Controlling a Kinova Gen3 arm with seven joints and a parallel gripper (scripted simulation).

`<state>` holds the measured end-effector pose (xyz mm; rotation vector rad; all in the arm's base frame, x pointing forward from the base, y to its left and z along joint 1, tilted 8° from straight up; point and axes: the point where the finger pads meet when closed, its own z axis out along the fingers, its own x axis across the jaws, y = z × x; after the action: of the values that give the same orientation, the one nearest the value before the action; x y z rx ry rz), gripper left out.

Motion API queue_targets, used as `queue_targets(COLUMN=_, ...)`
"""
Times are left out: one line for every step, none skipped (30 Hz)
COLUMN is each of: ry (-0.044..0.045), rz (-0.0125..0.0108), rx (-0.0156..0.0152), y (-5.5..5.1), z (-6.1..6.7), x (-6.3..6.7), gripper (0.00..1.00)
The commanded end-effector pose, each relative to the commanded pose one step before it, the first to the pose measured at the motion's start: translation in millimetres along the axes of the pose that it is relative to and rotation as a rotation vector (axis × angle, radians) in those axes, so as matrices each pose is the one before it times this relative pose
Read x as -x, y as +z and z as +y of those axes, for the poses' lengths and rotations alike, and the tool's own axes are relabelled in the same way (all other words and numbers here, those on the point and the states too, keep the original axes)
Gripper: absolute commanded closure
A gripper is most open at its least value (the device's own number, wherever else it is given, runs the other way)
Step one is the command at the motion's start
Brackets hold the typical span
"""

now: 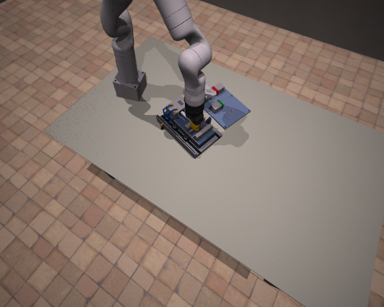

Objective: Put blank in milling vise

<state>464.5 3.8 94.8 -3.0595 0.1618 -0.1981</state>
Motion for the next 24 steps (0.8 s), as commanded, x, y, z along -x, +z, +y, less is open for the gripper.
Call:
queue_targets(ry=0.01086, rz=0.00245, rx=0.00046, y=0.52, z=0.19, x=-0.72, gripper=1.0)
queue_targets(ry=0.00083, rz=0.00003, rx=0.00003, y=0.1, z=0.02, x=0.0, gripper=1.0)
queue_targets(ry=0.00083, rz=0.00003, rx=0.00003, y=0.1, z=0.02, x=0.0, gripper=1.0)
queue_targets(ry=0.0, rz=0.0, rx=0.0, y=0.0, z=0.0, x=0.0, gripper=1.0)
queue_targets(ry=0.0, rz=0.0, rx=0.0, y=0.0, z=0.0, x=0.0, gripper=1.0)
queue_targets(ry=-0.01169, rz=-0.00043, rx=-0.00048, y=-1.38, z=-0.21, x=0.06, gripper=1.0)
queue_targets(ry=0.00083, rz=0.00003, rx=0.00003, y=0.1, z=0.02, x=0.0, gripper=1.0)
queue_targets(ry=0.00083, rz=0.00003, rx=0.00003, y=0.1, z=0.02, x=0.0, gripper=1.0)
queue_targets(ry=0.00083, rz=0.00003, rx=0.00003, y=0.1, z=0.02, x=0.0, gripper=1.0)
queue_targets(ry=0.00083, rz=0.00003, rx=0.00003, y=0.1, z=0.02, x=0.0, gripper=1.0)
queue_targets(ry=0.00083, rz=0.00003, rx=0.00003, y=0.1, z=0.02, x=0.0, gripper=1.0)
queue_targets(ry=0.00083, rz=0.00003, rx=0.00003, y=0.1, z=0.02, x=0.0, gripper=1.0)
queue_targets(ry=0.00083, rz=0.00003, rx=0.00003, y=0.1, z=0.02, x=0.0, gripper=1.0)
queue_targets(ry=0.00083, rz=0.00003, rx=0.00003, y=0.1, z=0.02, x=0.0, gripper=1.0)
queue_targets(ry=0.00083, rz=0.00003, rx=0.00003, y=0.1, z=0.02, x=0.0, gripper=1.0)
queue_targets(ry=0.00083, rz=0.00003, rx=0.00003, y=0.1, z=0.02, x=0.0, gripper=1.0)
queue_targets(ry=0.00083, rz=0.00003, rx=0.00003, y=0.1, z=0.02, x=0.0, gripper=1.0)
queue_targets(ry=0.00083, rz=0.00003, rx=0.00003, y=0.1, z=0.02, x=0.0, gripper=1.0)
queue_targets(ry=0.00083, rz=0.00003, rx=0.00003, y=0.1, z=0.02, x=0.0, gripper=1.0)
queue_targets(ry=0.00083, rz=0.00003, rx=0.00003, y=0.1, z=0.02, x=0.0, gripper=1.0)
queue_targets(ry=0.0, rz=0.0, rx=0.0, y=0.0, z=0.0, x=0.0, gripper=1.0)
queue_targets(ry=0.0, rz=0.0, rx=0.0, y=0.0, z=0.0, x=0.0, gripper=1.0)
queue_targets(ry=-0.01169, rz=-0.00043, rx=-0.00048, y=-1.38, z=-0.21, x=0.06, gripper=1.0)
queue_targets(ry=0.00083, rz=0.00003, rx=0.00003, y=0.1, z=0.02, x=0.0, gripper=1.0)
